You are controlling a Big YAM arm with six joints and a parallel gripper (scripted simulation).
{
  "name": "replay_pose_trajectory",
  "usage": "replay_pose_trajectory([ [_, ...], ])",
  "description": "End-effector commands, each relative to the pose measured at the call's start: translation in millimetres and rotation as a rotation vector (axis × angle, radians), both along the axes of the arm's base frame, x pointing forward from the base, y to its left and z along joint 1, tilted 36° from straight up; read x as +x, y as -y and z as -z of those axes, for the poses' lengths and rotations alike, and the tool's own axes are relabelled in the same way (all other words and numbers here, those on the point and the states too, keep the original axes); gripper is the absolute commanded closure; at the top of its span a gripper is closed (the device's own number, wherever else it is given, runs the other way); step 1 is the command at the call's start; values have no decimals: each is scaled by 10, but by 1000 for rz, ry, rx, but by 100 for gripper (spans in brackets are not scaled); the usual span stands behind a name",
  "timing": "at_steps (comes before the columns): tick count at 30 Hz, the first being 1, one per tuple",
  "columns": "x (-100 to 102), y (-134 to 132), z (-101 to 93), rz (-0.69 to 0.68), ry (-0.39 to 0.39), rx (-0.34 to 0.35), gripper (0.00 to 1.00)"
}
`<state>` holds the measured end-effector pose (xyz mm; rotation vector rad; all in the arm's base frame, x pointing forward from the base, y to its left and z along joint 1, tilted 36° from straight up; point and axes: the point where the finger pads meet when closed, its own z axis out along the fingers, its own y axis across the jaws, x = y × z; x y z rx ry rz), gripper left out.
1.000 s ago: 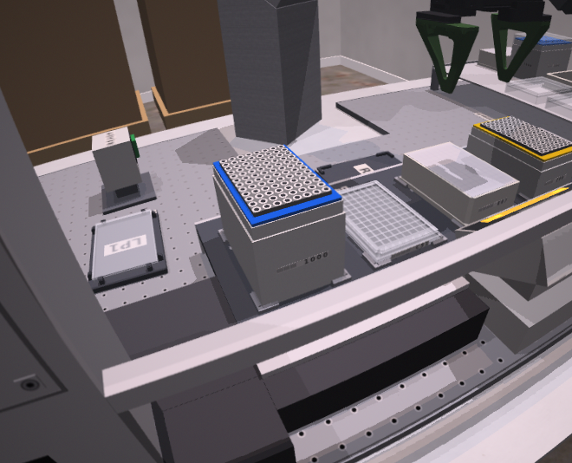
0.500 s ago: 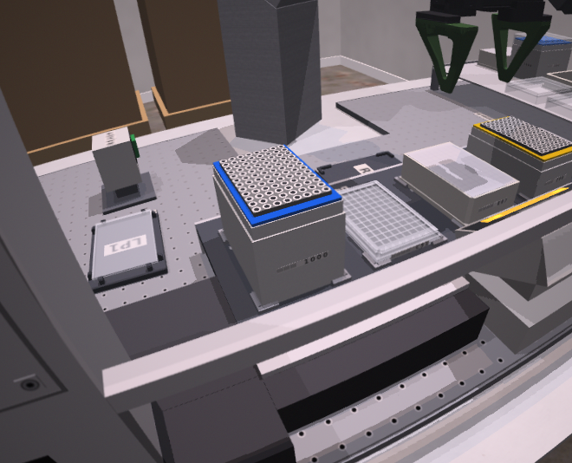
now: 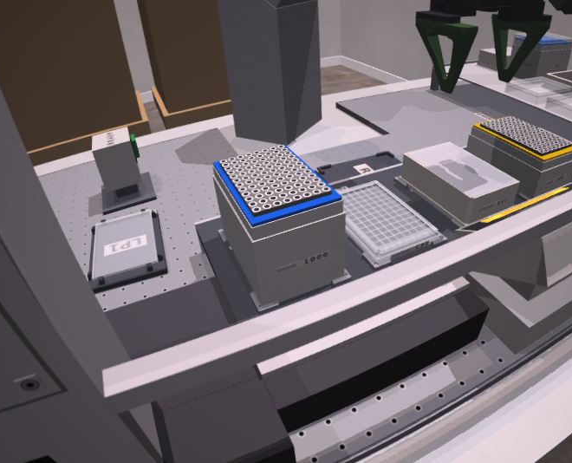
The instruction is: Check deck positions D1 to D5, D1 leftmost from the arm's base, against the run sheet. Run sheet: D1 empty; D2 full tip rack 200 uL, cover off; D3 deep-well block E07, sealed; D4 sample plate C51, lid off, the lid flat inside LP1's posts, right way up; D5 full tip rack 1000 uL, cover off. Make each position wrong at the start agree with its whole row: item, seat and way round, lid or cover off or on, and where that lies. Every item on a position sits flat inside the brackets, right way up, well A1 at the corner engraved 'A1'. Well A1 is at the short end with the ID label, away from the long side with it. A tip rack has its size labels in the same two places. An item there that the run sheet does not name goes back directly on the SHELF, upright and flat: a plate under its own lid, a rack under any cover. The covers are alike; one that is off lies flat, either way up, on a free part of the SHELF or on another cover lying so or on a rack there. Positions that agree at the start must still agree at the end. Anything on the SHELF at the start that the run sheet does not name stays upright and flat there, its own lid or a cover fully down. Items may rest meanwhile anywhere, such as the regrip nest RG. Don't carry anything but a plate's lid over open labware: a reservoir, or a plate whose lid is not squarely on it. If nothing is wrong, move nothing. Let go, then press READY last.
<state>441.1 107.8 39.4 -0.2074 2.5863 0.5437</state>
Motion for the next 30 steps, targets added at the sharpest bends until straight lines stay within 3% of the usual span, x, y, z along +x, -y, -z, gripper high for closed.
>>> replay_pose_trajectory([
  [1, -28, -70, 19, 16, -15, 6, 0],
  [2, -27, -117, -107, 16, 8, 10, 0],
  [11, -49, -549, -356, 16, 22, 16, 0],
  [18, -151, -769, -337, 16, -2, 11, 0],
  [19, -115, -831, -465, 16, 21, 19, 0],
  [25, -187, -1111, -589, 16, 24, 24, 0],
  [28, -273, -1166, -419, 17, -18, 6, 0],
  [30, -220, -1129, -499, 19, 10, 14, 0],
])
